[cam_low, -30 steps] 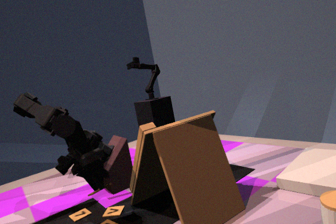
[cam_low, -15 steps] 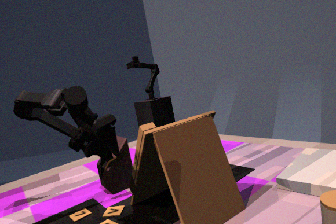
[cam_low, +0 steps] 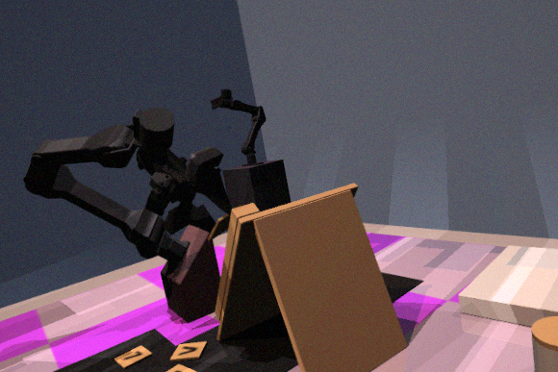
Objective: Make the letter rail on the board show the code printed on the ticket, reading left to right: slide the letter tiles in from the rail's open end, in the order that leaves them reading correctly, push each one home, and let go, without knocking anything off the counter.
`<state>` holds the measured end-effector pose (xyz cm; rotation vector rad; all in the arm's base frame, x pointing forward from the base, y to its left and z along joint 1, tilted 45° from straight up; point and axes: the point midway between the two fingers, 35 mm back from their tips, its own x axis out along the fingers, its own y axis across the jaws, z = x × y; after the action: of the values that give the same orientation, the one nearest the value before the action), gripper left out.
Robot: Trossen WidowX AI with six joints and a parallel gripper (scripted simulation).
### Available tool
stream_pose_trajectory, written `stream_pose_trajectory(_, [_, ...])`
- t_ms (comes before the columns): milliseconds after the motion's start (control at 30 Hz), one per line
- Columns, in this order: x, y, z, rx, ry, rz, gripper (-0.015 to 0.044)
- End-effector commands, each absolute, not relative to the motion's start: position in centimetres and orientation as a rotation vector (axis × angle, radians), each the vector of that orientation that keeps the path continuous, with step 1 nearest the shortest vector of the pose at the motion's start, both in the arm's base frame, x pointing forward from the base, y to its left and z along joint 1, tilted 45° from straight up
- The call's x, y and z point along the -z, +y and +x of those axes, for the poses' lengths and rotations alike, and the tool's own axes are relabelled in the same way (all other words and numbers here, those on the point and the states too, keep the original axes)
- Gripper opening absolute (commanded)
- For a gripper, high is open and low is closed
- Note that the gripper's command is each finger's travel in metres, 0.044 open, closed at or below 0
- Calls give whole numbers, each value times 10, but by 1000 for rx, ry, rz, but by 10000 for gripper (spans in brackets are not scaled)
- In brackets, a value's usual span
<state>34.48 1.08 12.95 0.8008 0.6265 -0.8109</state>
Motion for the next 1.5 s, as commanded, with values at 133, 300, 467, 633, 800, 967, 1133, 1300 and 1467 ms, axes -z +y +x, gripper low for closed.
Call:
stream_pose_trajectory(133, [-114,38,359,762,674,674,0])
stream_pose_trajectory(300, [-99,56,366,721,721,568,0])
stream_pose_trajectory(467, [-83,73,373,692,754,466,0])
stream_pose_trajectory(633, [-67,86,379,681,765,372,0])
stream_pose_trajectory(800, [-50,101,383,666,774,277,0])
stream_pose_trajectory(967, [-32,116,386,647,781,181,0])
stream_pose_trajectory(1133, [-13,131,388,629,784,85,0])
stream_pose_trajectory(1300, [6,144,388,612,782,-13,0])
stream_pose_trajectory(1467, [26,158,385,591,778,-109,0])
